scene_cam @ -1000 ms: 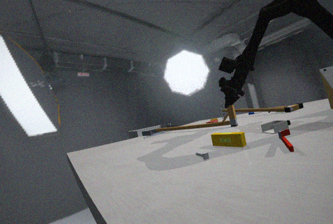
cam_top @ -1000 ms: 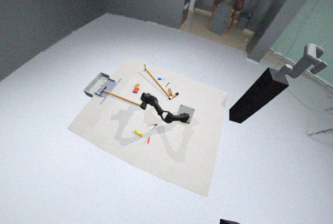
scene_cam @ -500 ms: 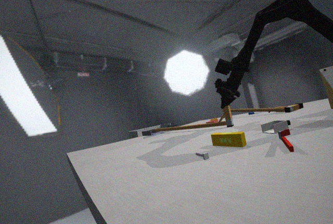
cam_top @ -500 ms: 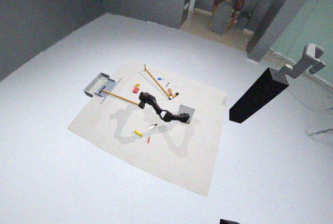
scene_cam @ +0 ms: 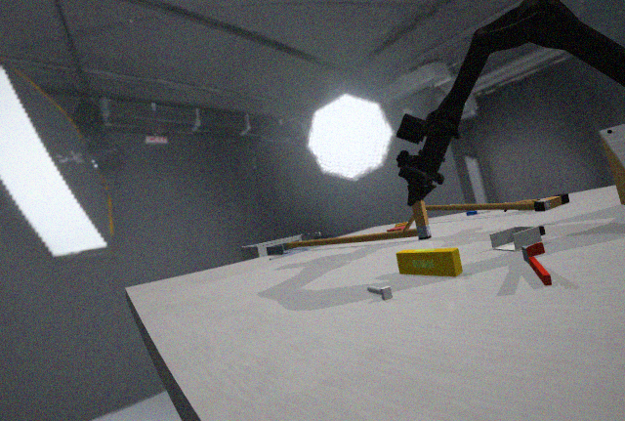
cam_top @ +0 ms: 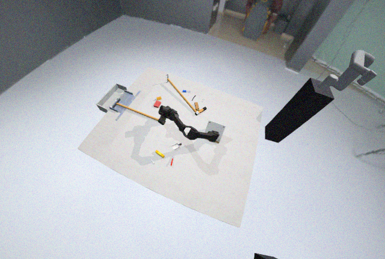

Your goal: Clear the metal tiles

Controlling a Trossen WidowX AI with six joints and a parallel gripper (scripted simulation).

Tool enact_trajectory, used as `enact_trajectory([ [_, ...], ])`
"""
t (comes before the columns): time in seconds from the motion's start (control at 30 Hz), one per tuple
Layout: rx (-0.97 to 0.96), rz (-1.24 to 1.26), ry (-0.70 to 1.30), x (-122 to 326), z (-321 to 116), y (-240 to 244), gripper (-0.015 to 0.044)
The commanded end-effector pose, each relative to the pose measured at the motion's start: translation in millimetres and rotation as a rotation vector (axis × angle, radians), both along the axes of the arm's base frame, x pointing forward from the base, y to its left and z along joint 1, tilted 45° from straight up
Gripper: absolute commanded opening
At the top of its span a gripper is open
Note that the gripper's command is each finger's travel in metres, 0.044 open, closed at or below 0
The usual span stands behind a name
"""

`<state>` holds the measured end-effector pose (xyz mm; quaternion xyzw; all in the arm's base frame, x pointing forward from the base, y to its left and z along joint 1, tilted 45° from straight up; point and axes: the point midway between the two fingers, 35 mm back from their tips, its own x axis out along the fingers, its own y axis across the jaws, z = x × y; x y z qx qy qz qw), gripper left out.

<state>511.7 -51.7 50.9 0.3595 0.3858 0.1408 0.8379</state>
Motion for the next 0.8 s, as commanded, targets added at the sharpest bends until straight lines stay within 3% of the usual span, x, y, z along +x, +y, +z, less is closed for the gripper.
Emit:
enact_trajectory([
  [0.0,-0.004,-0.009,-0.010,8.8,3.4,-4.1,0.0000],
  [0.77,-0.001,0.000,-0.005,30.3,-3.0,-5.4,0.0000],
])
